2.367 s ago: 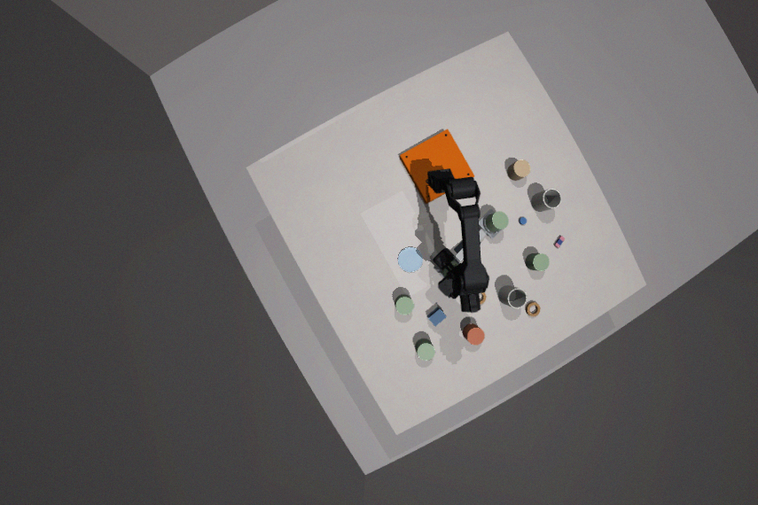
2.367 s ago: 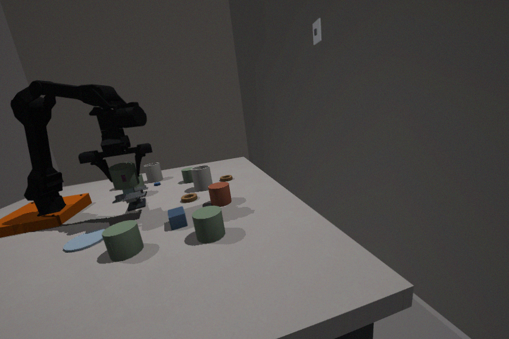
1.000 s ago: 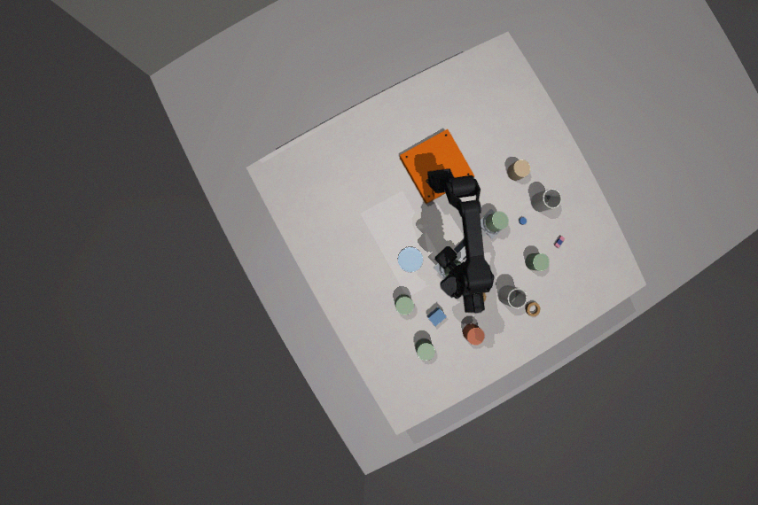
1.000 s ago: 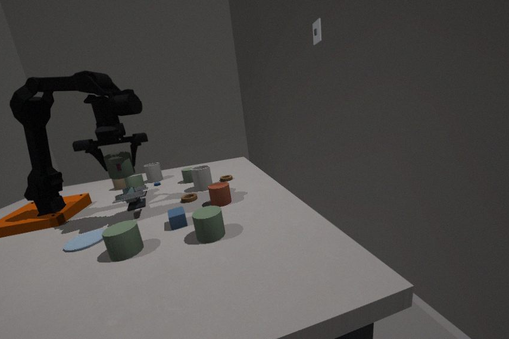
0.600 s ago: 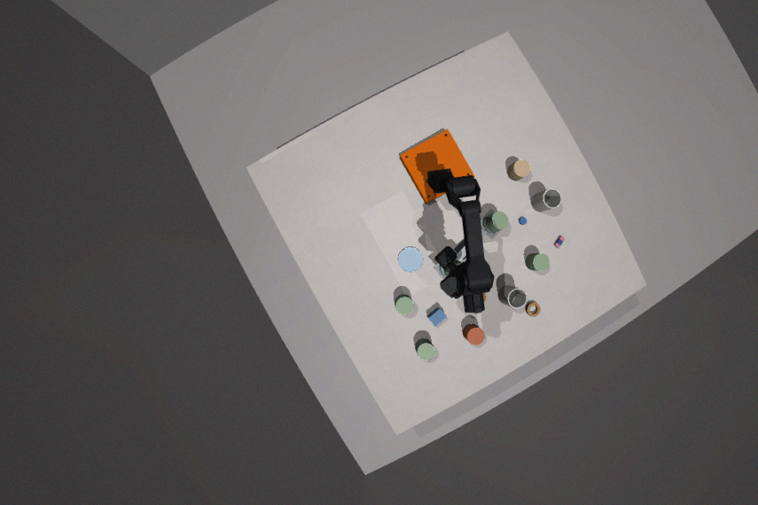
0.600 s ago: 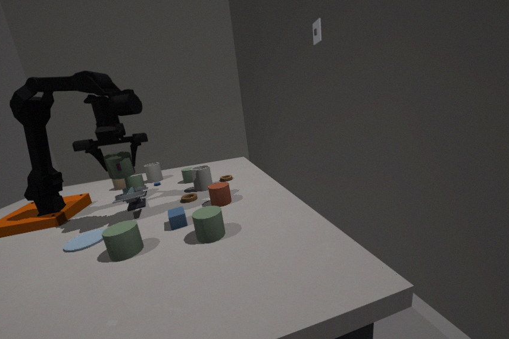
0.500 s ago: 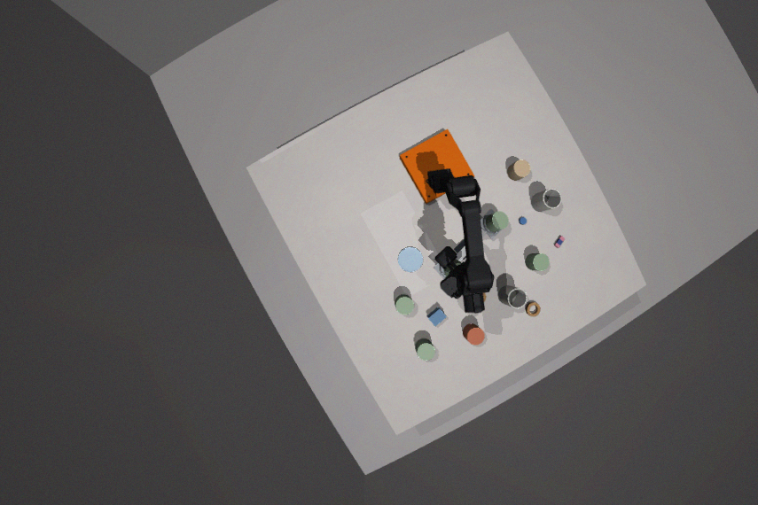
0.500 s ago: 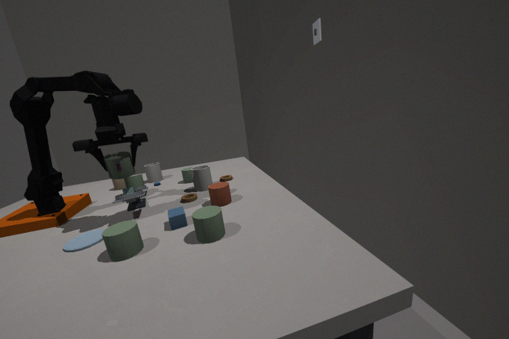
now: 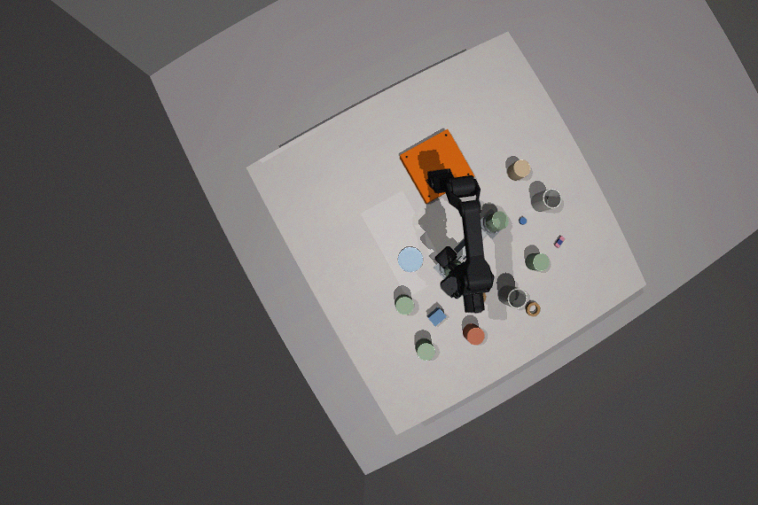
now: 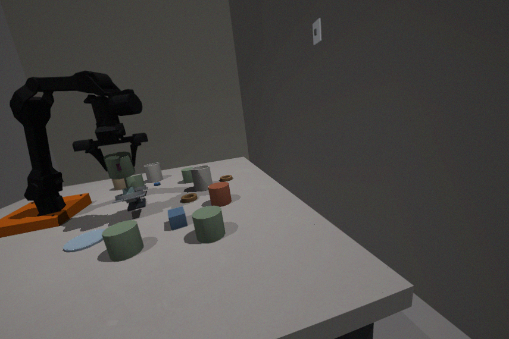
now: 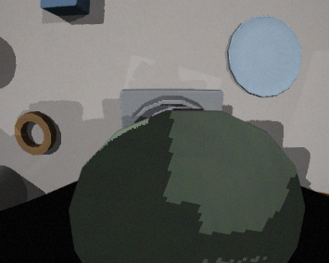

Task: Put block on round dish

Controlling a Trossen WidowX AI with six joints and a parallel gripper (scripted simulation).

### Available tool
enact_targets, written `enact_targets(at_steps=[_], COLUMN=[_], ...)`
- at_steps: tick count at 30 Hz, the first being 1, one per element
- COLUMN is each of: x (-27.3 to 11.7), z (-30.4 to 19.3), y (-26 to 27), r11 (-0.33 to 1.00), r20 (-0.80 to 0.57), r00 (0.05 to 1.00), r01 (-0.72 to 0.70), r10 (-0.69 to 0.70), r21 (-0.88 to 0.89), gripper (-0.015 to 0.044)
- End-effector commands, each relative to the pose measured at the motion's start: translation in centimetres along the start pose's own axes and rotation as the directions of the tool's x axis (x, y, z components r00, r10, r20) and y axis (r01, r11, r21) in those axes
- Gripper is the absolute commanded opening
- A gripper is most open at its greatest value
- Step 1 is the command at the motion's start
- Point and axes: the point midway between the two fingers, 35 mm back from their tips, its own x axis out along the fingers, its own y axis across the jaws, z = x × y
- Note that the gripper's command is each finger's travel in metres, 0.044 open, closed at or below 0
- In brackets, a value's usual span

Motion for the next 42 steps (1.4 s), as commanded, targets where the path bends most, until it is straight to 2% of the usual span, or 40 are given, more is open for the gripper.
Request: enact_targets(at_steps=[1,13,28,42], x=[0.0,0.3,3.6,6.5], z=[0.0,0.7,6.1,8.8], y=[0.0,-0.6,-7.7,-15.5], r11=[1.000,1.000,1.000,1.000], r20=[0.001,0.001,0.005,0.013], r00=[1.000,1.000,1.000,1.000], r01=[-0.001,-0.001,0.000,0.002], r10=[0.001,0.001,0.000,-0.003], r21=[0.000,0.000,0.001,0.002], gripper=[0.0000,0.0000,0.0000,0.0000])
